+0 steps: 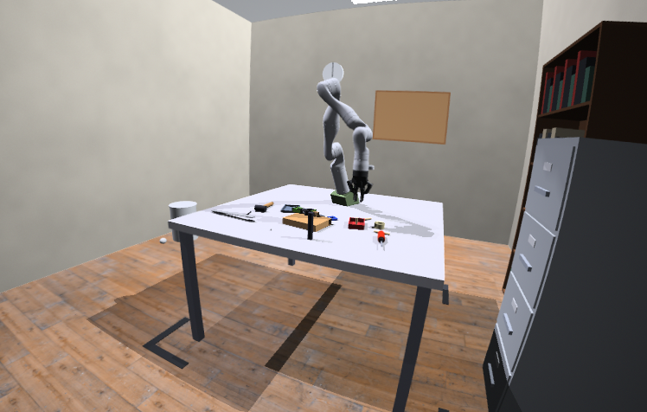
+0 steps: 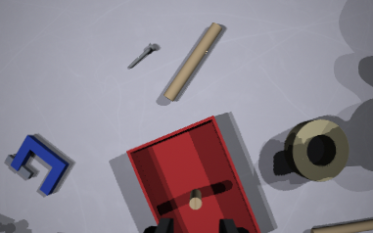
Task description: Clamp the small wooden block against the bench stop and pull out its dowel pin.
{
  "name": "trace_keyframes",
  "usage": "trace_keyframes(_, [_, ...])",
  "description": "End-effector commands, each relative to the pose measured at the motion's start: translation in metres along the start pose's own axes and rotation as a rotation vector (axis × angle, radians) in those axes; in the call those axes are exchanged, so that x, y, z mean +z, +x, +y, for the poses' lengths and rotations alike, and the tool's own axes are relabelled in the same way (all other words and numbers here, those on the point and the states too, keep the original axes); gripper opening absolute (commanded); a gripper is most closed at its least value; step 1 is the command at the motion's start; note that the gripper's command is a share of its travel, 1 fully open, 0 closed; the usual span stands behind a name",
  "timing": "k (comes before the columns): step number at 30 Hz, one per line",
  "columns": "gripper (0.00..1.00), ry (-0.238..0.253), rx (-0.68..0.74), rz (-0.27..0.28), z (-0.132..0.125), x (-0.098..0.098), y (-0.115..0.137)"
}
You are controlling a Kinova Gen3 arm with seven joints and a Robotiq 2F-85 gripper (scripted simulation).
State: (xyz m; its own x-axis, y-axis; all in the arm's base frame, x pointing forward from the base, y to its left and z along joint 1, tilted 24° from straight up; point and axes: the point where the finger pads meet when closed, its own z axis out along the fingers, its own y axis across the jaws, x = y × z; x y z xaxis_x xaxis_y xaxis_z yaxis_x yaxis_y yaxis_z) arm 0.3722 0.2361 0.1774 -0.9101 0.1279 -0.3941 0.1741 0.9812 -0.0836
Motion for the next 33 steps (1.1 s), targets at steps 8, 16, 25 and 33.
trace_keyframes(8, [0.34, -0.001, 0.000, -0.001, 0.000, -0.015, 0.000])
trace_keyframes(16, [0.34, -0.001, 0.000, -0.001, 0.000, -0.019, 0.000])
trace_keyframes(25, [0.34, -0.001, 0.000, -0.001, 0.000, -0.019, 0.000])
trace_keyframes(33, [0.34, -0.001, 0.000, -0.001, 0.000, -0.019, 0.000])
